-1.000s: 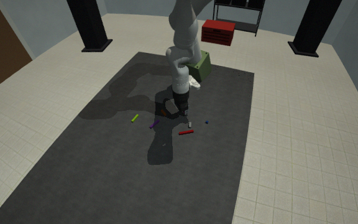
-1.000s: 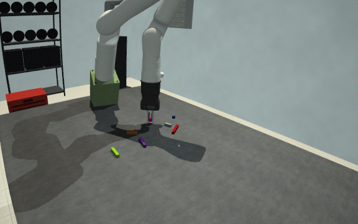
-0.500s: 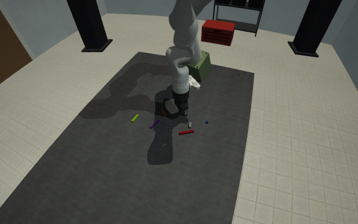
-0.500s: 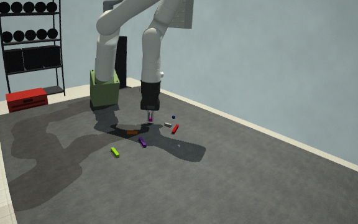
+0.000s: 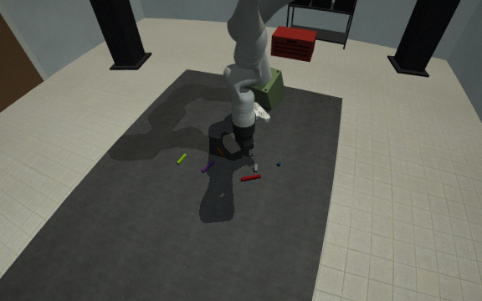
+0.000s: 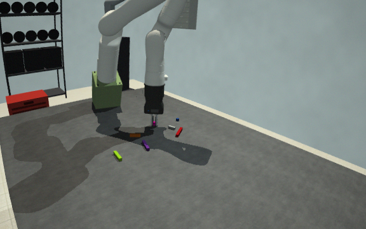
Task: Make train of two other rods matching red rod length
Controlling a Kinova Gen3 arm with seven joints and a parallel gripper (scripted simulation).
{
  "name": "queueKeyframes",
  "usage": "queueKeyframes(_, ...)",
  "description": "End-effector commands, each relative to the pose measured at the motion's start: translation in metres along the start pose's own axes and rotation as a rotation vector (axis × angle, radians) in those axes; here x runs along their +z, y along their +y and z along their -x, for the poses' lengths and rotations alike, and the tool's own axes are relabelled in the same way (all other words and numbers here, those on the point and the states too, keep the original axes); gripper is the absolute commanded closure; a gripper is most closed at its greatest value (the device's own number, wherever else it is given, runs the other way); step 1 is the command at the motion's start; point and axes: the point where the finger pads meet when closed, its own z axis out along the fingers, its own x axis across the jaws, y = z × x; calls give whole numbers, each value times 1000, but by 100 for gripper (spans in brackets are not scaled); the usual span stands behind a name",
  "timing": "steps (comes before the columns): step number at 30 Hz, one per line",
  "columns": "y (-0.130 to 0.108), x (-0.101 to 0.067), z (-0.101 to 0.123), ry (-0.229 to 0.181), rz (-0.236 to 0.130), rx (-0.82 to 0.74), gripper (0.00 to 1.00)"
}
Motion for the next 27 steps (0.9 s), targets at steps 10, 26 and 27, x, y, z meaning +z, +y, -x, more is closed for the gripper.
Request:
queueKeyframes(10, 0, 6, 2, -5, 0, 0, 76)
queueKeyframes(26, 0, 6, 2, -5, 0, 0, 76)
queueKeyframes(27, 0, 6, 2, -5, 0, 0, 76)
